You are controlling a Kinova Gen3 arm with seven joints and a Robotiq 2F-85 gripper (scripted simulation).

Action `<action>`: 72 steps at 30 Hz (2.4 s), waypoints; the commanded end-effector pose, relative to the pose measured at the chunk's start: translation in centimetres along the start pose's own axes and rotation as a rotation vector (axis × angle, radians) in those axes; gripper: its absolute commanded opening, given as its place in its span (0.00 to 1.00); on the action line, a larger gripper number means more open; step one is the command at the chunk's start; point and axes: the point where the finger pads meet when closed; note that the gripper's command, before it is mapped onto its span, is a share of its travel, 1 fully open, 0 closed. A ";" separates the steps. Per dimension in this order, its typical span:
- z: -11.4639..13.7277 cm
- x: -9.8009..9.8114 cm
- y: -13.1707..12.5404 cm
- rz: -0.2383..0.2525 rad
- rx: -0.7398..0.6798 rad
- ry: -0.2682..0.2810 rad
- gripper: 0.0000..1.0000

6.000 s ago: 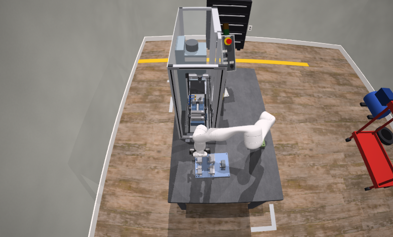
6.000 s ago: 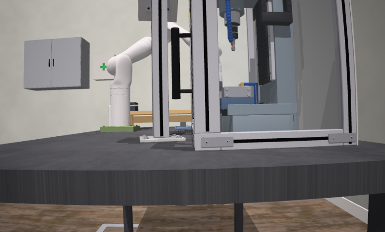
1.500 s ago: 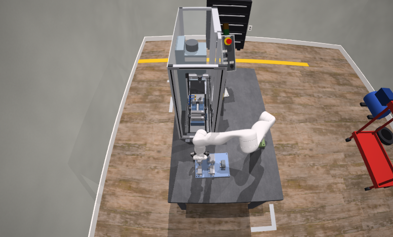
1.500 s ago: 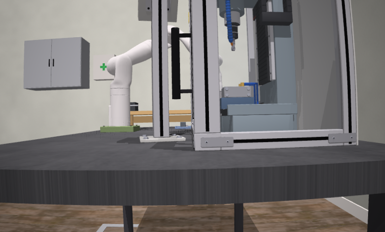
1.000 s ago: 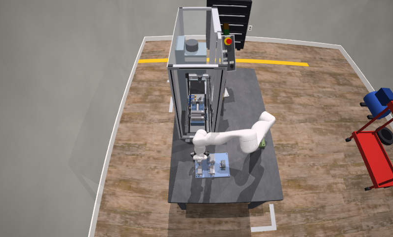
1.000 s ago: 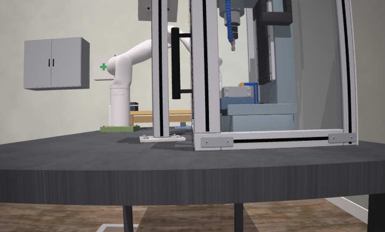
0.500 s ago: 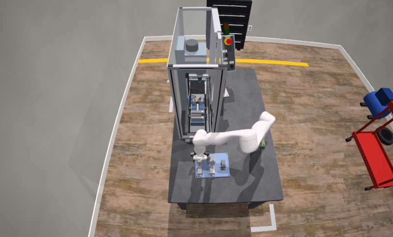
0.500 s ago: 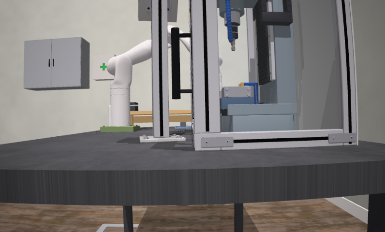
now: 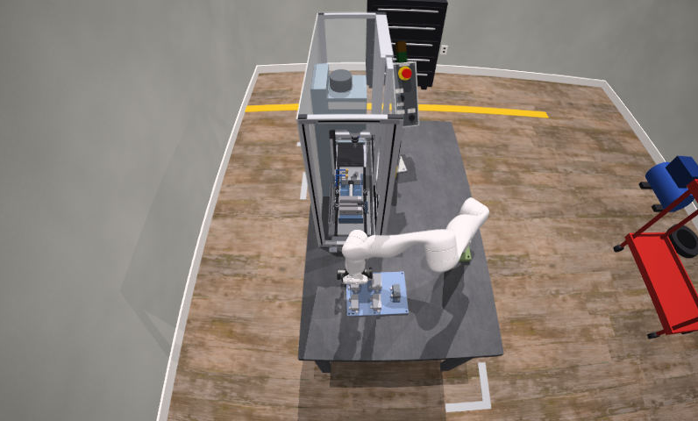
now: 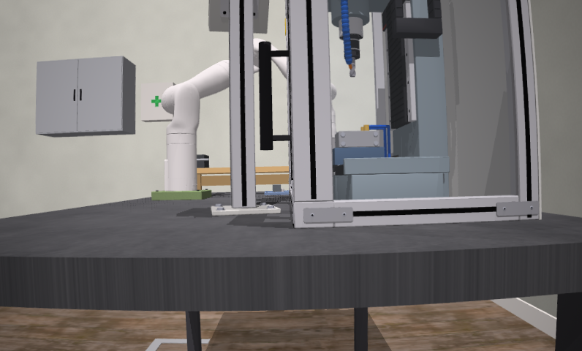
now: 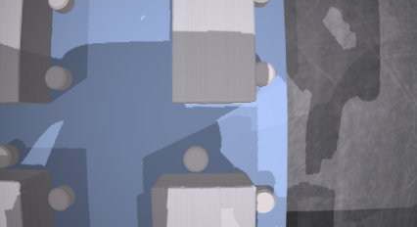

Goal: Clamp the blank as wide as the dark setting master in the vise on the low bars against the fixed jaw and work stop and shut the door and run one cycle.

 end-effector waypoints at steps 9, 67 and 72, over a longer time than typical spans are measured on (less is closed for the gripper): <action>0.0 0.1 0.1 -0.002 0.000 0.001 1.00; 0.0 8.6 0.0 -0.002 0.000 0.001 1.00; 0.0 8.6 0.0 -0.002 0.000 0.001 1.00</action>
Point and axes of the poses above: the point where the finger pads meet when closed, its own x axis back along the fingers, its own y axis across the jaws, z = x × y, and after that the axes turned 1 degree about x, right-handed
